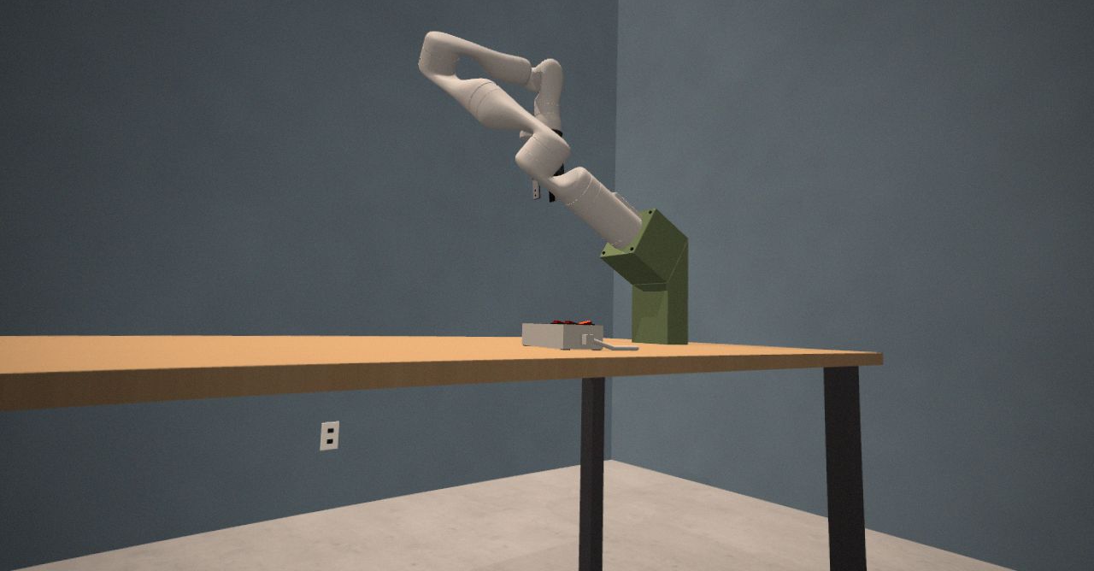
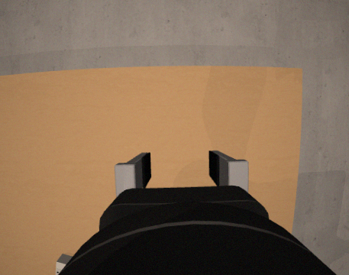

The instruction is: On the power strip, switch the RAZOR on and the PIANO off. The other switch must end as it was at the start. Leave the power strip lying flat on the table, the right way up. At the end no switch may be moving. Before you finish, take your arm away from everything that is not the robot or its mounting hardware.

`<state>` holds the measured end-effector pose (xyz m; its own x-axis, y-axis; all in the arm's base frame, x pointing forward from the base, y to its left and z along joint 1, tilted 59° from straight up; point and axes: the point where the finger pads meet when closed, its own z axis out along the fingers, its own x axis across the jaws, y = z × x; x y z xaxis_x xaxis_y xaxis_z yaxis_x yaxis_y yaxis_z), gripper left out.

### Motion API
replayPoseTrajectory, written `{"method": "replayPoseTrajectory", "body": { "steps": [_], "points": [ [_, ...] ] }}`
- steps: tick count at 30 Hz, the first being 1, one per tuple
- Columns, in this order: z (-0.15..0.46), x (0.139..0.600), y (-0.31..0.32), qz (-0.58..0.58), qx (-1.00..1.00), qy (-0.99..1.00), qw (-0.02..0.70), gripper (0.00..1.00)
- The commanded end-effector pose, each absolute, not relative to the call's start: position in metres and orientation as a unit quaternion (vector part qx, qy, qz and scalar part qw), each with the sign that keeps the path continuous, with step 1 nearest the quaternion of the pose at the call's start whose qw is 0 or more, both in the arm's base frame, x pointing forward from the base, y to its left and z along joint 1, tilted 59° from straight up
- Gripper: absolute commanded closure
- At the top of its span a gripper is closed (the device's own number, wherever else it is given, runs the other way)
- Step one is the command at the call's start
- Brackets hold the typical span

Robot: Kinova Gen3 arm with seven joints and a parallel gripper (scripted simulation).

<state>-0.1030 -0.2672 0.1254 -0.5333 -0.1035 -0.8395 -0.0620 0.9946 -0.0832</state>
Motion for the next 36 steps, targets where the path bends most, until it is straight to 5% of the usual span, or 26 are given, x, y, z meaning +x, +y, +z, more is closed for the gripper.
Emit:
{"method": "replayPoseTrajectory", "body": {
  "steps": [1, 36],
  "points": [
    [0.125, -0.104, -0.267, -0.022, -0.047, 0.876, 0.480, 0.00],
    [0.127, -0.110, -0.246, -0.025, -0.050, 0.873, 0.484, 0.00]
  ]
}}
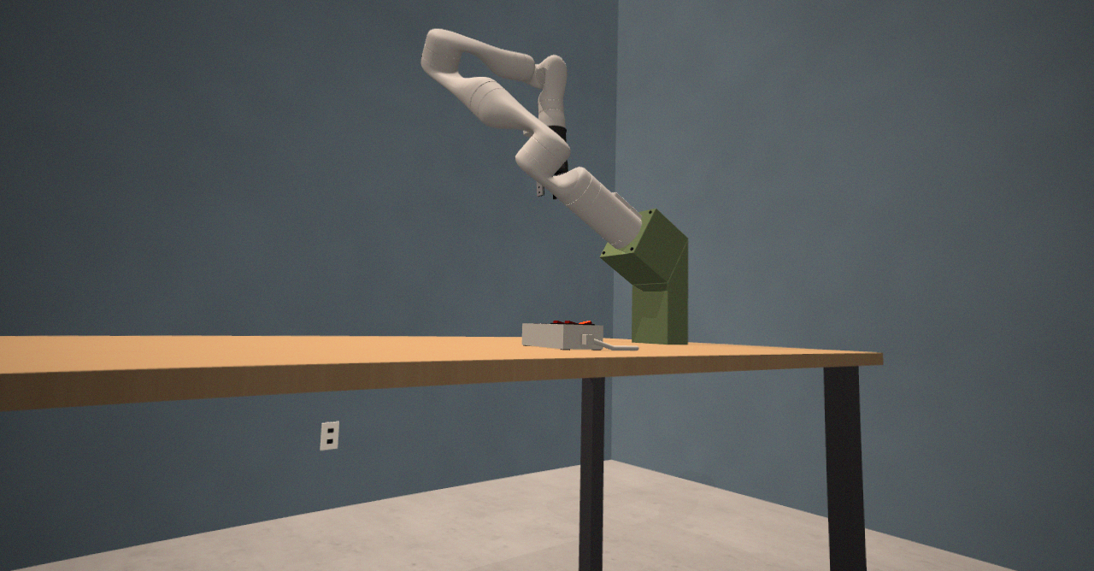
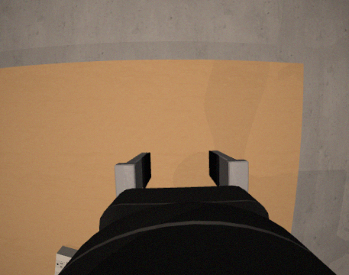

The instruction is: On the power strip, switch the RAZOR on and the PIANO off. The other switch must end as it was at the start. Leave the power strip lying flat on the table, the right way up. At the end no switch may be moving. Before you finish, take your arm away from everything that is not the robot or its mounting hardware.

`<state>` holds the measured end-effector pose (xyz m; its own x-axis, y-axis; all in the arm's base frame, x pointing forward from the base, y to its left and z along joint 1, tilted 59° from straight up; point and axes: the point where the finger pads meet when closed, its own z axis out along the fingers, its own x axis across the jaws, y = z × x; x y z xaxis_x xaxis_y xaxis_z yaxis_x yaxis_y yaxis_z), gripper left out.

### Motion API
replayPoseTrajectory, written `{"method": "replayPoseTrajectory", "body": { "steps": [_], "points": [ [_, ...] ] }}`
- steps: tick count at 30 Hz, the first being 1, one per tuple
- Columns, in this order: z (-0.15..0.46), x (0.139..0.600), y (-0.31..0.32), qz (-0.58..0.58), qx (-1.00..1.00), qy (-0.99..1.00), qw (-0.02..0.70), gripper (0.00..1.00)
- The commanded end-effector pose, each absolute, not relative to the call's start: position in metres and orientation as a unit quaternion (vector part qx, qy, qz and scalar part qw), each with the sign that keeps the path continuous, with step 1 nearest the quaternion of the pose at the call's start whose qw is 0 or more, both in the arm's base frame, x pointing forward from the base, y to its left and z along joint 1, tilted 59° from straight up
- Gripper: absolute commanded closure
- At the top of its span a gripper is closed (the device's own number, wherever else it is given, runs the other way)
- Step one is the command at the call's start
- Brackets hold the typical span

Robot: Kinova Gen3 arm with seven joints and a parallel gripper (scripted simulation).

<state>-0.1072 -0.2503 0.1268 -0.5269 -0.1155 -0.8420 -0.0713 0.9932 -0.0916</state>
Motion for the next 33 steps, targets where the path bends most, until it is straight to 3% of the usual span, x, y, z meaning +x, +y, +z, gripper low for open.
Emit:
{"method": "replayPoseTrajectory", "body": {
  "steps": [1, 16, 33],
  "points": [
    [0.127, -0.111, -0.242, -0.026, -0.050, 0.873, 0.484, 0.00],
    [0.136, -0.123, -0.162, -0.042, -0.066, 0.863, 0.499, 0.00],
    [0.138, -0.124, -0.153, -0.044, -0.069, 0.862, 0.501, 0.00]
  ]
}}
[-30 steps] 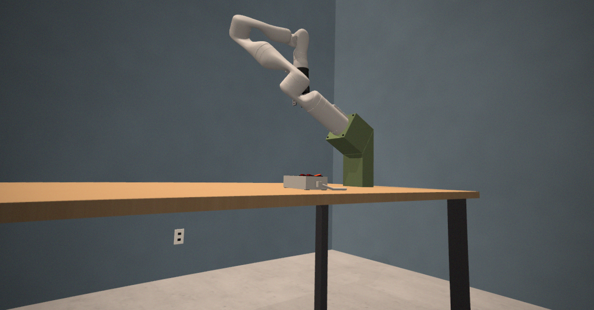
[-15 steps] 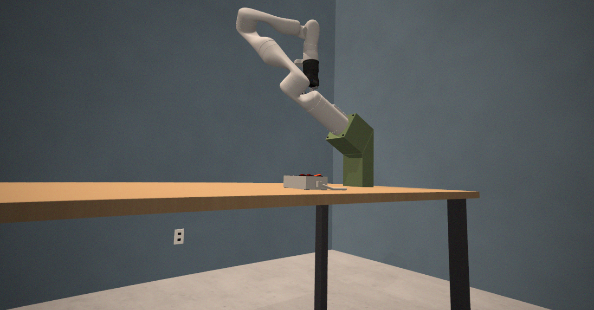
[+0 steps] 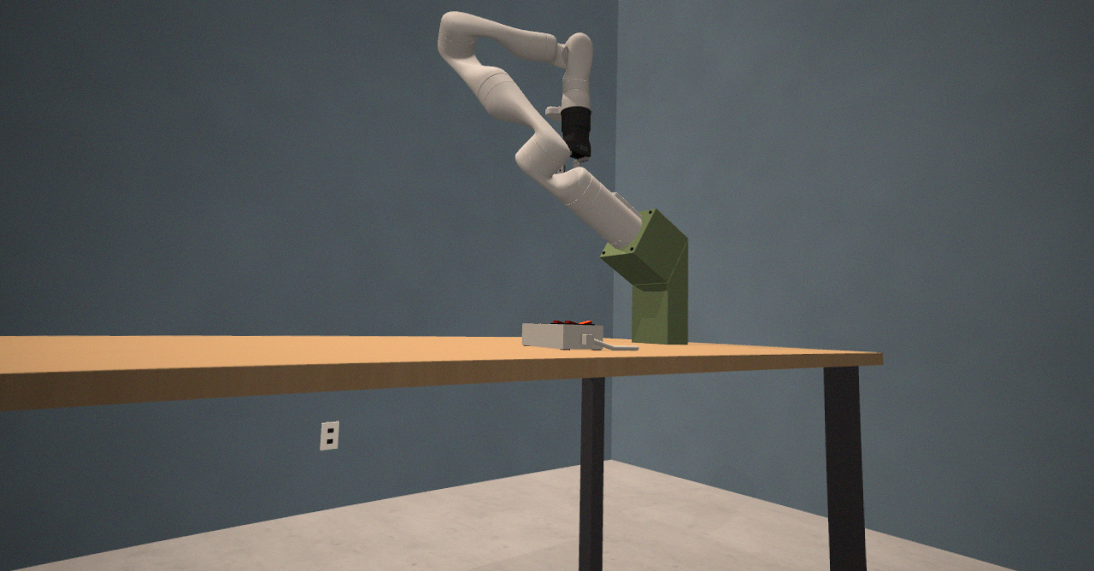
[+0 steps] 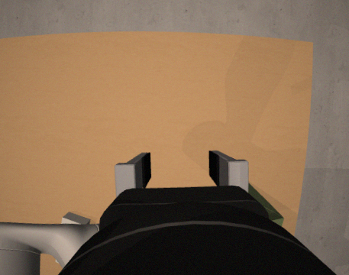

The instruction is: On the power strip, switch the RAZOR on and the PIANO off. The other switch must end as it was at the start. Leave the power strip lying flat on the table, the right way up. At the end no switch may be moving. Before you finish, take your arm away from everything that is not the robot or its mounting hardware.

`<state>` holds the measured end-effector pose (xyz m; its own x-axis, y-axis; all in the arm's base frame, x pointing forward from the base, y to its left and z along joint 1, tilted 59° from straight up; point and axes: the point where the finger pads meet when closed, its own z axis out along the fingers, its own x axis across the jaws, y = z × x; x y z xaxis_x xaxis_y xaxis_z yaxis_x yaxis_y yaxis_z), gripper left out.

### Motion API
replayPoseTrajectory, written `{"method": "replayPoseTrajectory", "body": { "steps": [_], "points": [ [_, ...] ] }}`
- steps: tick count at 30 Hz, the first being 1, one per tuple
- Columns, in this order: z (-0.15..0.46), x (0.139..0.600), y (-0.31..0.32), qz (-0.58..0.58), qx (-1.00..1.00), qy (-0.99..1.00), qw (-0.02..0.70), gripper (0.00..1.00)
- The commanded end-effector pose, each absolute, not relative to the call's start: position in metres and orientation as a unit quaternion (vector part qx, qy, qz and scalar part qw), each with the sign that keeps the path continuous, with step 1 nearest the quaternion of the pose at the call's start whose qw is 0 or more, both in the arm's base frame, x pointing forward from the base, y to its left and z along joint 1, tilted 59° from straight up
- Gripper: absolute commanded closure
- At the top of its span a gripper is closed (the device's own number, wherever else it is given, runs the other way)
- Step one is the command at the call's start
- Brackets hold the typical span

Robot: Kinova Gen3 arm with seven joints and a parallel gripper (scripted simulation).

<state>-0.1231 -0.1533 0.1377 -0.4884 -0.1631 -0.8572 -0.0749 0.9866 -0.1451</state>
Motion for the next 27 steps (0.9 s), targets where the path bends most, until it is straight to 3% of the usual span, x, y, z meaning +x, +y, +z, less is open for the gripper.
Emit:
{"method": "replayPoseTrajectory", "body": {
  "steps": [1, 27],
  "points": [
    [0.139, -0.124, -0.144, -0.047, -0.071, 0.860, 0.502, 0.00],
    [0.143, -0.122, -0.115, -0.056, -0.080, 0.856, 0.508, 0.00]
  ]
}}
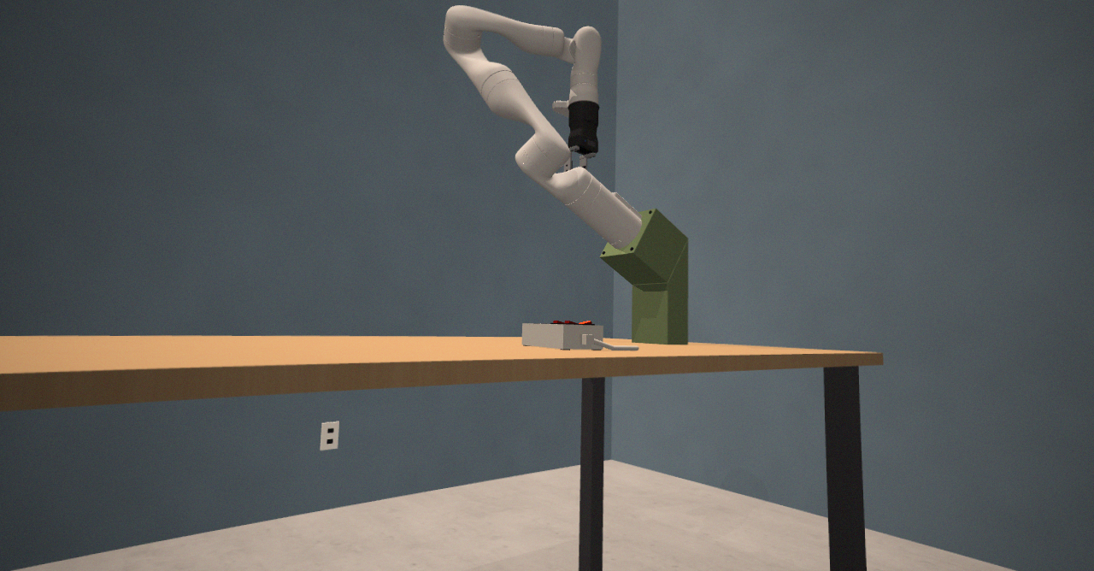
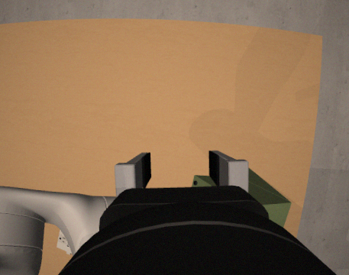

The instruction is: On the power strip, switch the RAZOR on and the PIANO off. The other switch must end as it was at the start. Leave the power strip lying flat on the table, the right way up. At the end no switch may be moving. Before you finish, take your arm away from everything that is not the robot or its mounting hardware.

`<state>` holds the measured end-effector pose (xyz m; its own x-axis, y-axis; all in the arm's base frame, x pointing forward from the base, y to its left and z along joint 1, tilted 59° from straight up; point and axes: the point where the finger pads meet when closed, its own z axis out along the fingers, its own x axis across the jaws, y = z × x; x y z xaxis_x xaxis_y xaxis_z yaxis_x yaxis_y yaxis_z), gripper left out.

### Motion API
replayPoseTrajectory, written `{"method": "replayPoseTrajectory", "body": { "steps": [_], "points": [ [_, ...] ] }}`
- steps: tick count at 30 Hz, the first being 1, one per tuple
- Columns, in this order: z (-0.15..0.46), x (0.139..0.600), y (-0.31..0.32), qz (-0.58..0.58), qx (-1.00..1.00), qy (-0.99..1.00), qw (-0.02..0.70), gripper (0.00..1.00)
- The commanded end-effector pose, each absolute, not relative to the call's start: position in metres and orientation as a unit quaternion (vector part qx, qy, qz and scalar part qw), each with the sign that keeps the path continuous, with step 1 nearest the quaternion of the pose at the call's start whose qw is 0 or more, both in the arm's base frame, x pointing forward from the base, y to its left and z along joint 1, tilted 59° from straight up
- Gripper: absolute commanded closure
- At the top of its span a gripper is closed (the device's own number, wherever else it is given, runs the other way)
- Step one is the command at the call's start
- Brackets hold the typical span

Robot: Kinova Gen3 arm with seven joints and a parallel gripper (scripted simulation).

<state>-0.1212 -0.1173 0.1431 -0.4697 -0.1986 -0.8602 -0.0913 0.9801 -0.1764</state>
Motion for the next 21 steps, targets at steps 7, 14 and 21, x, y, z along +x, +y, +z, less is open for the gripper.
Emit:
{"method": "replayPoseTrajectory", "body": {
  "steps": [7, 14, 21],
  "points": [
    [0.143, -0.122, -0.115, -0.056, -0.080, 0.856, 0.508, 0.00],
    [0.145, -0.121, -0.105, -0.059, -0.084, 0.854, 0.510, 0.00],
    [0.147, -0.120, -0.095, -0.063, -0.087, 0.853, 0.512, 0.00]
  ]
}}
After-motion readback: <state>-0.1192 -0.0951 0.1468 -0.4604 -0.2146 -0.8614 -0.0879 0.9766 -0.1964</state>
